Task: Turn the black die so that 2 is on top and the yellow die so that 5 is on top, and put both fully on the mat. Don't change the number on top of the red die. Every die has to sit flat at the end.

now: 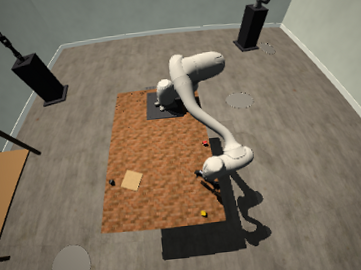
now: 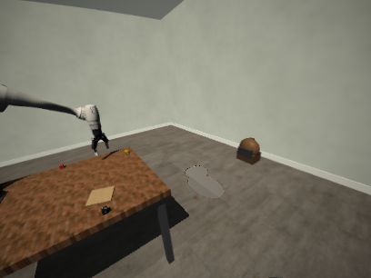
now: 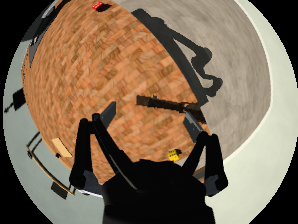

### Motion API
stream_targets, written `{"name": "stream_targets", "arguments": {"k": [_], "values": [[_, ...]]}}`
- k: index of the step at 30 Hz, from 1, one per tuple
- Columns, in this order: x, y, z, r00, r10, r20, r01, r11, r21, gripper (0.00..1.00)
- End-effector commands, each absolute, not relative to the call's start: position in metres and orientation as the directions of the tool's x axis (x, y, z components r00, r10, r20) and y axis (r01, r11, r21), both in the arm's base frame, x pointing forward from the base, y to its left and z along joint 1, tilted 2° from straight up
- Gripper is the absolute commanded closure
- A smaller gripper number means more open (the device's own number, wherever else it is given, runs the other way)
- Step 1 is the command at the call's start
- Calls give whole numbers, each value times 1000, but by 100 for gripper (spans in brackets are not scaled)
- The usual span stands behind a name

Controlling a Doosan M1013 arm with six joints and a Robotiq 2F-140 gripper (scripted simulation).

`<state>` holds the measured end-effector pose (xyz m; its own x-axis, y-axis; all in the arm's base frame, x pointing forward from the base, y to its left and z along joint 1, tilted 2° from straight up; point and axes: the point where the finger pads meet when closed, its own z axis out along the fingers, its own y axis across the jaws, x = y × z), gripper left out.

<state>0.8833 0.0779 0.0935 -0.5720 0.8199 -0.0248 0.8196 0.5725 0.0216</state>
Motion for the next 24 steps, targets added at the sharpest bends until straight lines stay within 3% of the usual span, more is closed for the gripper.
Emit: {"name": "stream_targets", "arguments": {"k": [1, 24], "values": [[847, 93, 93, -572, 820, -27, 820, 572, 24, 0], [665, 164, 86, -572, 820, -27, 820, 572, 24, 0]]}}
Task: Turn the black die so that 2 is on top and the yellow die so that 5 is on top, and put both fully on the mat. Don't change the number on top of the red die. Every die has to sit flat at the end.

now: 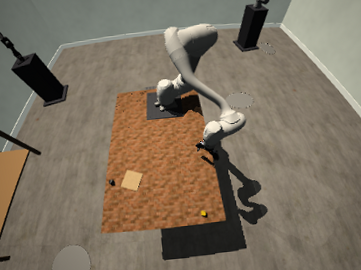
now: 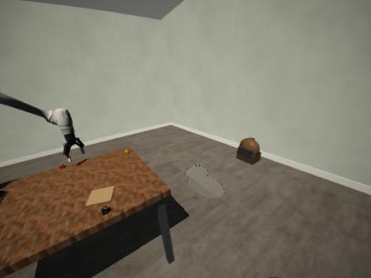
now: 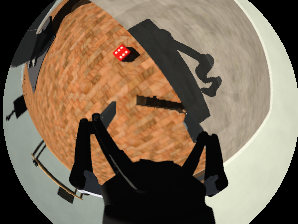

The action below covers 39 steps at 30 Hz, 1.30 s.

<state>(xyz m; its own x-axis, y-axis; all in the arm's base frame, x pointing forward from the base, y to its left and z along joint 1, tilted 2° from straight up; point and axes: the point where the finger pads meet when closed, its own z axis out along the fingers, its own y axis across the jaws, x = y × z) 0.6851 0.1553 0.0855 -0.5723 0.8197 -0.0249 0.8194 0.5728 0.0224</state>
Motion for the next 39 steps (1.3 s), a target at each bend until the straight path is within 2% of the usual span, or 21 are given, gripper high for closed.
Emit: {"name": "stream_targets", "arguments": {"k": [1, 16, 39], "values": [[665, 164, 86, -572, 820, -27, 820, 572, 24, 0], [570, 201, 82, -572, 820, -27, 820, 572, 24, 0], [543, 212, 81, -572, 820, -27, 820, 572, 24, 0]]}}
